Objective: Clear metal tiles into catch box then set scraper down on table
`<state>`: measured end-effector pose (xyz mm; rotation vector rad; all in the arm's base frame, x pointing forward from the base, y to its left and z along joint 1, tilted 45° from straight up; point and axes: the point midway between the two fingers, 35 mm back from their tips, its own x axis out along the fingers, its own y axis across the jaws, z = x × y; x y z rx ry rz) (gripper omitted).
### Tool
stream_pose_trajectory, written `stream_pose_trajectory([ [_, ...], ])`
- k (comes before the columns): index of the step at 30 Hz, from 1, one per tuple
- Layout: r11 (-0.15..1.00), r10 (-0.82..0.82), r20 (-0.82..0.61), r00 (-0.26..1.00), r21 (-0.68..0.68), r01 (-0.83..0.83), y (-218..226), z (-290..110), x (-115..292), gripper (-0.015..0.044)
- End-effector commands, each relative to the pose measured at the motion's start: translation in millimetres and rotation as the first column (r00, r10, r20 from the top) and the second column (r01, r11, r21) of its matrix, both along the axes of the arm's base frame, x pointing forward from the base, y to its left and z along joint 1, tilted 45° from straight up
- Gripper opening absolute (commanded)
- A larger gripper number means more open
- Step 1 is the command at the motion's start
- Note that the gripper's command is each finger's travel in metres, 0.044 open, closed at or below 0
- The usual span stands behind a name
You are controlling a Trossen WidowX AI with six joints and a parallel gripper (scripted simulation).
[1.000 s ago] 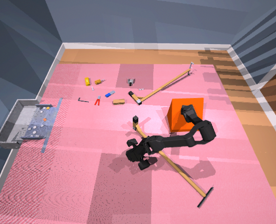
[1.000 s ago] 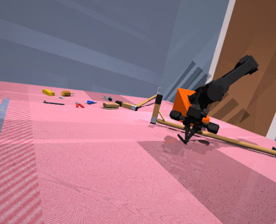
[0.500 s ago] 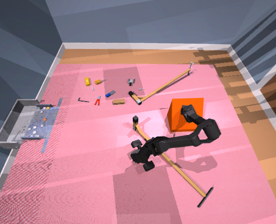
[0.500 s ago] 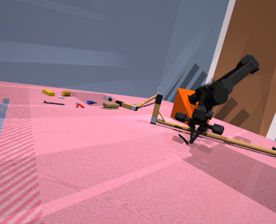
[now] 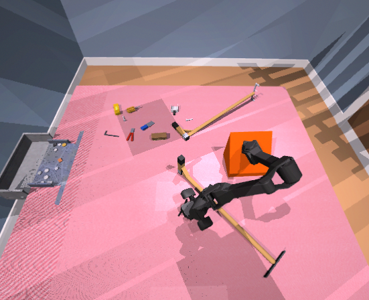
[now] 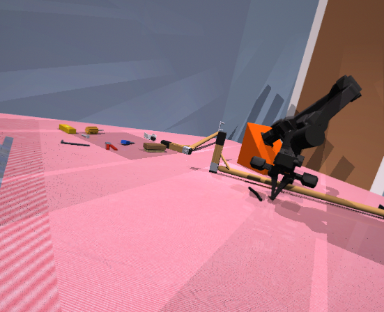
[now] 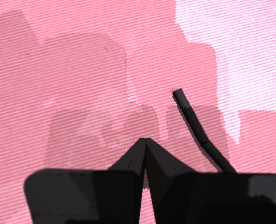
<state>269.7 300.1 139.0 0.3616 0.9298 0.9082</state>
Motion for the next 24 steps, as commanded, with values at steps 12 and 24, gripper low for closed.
stream_pose_trajectory([
  [12, 1.000, -0.005, -0.003, 1.000, 0.000, 0.005, -2, 1, -26, 0.0000],
  [24, 1.000, -0.006, -0.003, 1.000, 0.002, 0.006, -5, 1, -47, 0.0000],
])
